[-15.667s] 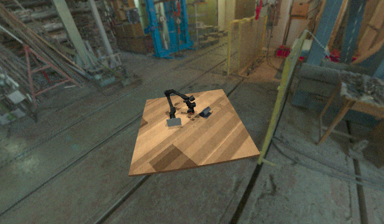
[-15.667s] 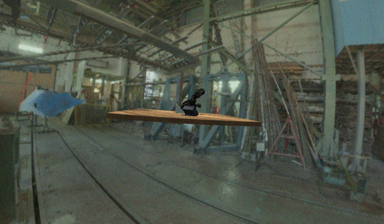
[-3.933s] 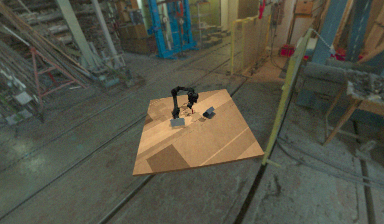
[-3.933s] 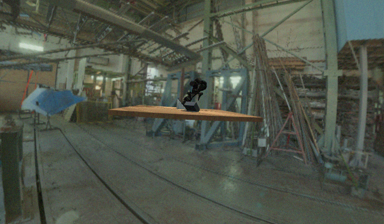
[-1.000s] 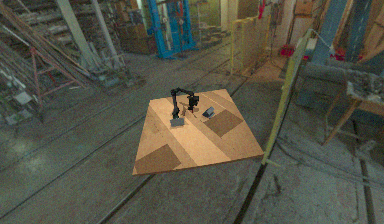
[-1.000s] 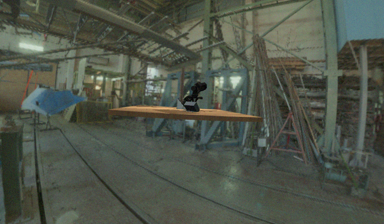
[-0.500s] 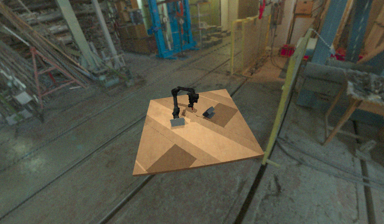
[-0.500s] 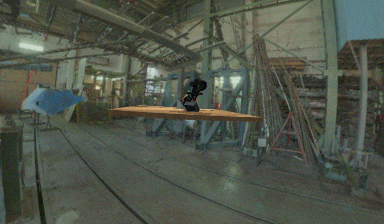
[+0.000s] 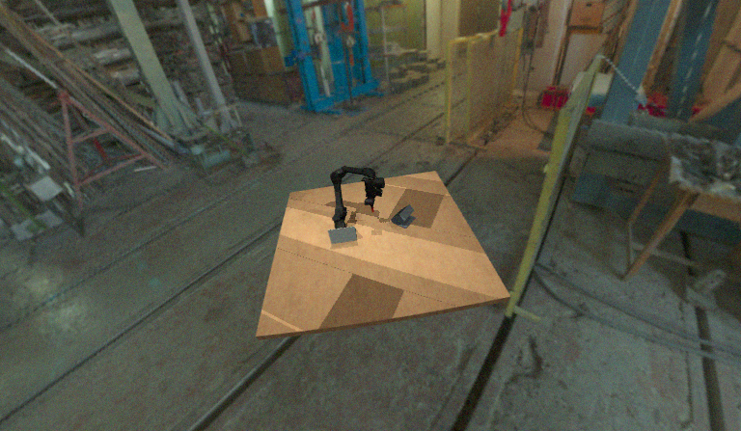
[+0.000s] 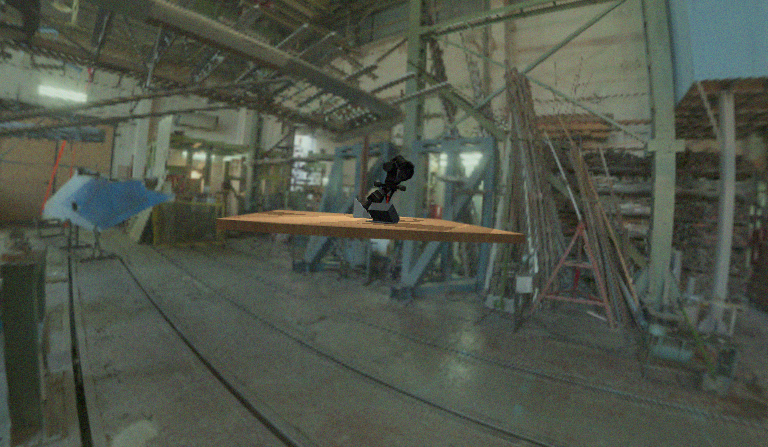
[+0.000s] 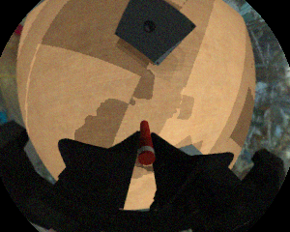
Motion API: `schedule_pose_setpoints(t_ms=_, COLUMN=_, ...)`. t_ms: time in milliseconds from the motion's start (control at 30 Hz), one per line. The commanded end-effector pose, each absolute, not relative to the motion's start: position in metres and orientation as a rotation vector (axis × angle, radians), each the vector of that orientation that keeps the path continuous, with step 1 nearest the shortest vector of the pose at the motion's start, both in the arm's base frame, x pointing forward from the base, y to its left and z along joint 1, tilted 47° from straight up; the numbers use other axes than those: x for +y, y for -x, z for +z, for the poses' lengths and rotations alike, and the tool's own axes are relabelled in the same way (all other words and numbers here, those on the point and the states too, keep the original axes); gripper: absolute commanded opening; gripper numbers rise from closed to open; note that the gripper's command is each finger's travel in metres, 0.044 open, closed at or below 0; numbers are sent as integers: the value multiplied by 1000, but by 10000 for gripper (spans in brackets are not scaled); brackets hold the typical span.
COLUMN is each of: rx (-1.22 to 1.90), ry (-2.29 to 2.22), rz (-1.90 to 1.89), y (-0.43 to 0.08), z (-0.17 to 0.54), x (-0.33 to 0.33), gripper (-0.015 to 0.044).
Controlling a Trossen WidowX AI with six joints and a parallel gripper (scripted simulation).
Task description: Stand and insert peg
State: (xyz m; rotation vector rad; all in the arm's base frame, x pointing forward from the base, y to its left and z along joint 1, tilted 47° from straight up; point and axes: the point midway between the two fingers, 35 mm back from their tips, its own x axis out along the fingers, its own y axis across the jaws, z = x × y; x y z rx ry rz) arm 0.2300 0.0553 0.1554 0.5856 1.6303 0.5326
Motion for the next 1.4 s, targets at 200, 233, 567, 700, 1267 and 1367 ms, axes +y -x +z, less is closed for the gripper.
schedule_pose_setpoints(t_ms=200, rx=1585, ry=-484, rz=475, y=-241, z=154, x=56, gripper=0)
schedule_pose_setpoints(t_ms=233, rx=1580, ry=-475, rz=469, y=-243, z=154, x=57, gripper=0)
schedule_pose_setpoints(t_ms=567, rx=1521, ry=-394, rz=415, y=-255, z=154, x=59, gripper=0)
schedule_pose_setpoints(t_ms=700, rx=1494, ry=-366, rz=393, y=-261, z=156, x=60, gripper=0)
schedule_pose_setpoints(t_ms=1267, rx=1355, ry=-275, rz=307, y=-285, z=167, x=67, gripper=0)
schedule_pose_setpoints(t_ms=1367, rx=1327, ry=-263, rz=292, y=-290, z=169, x=69, gripper=0)
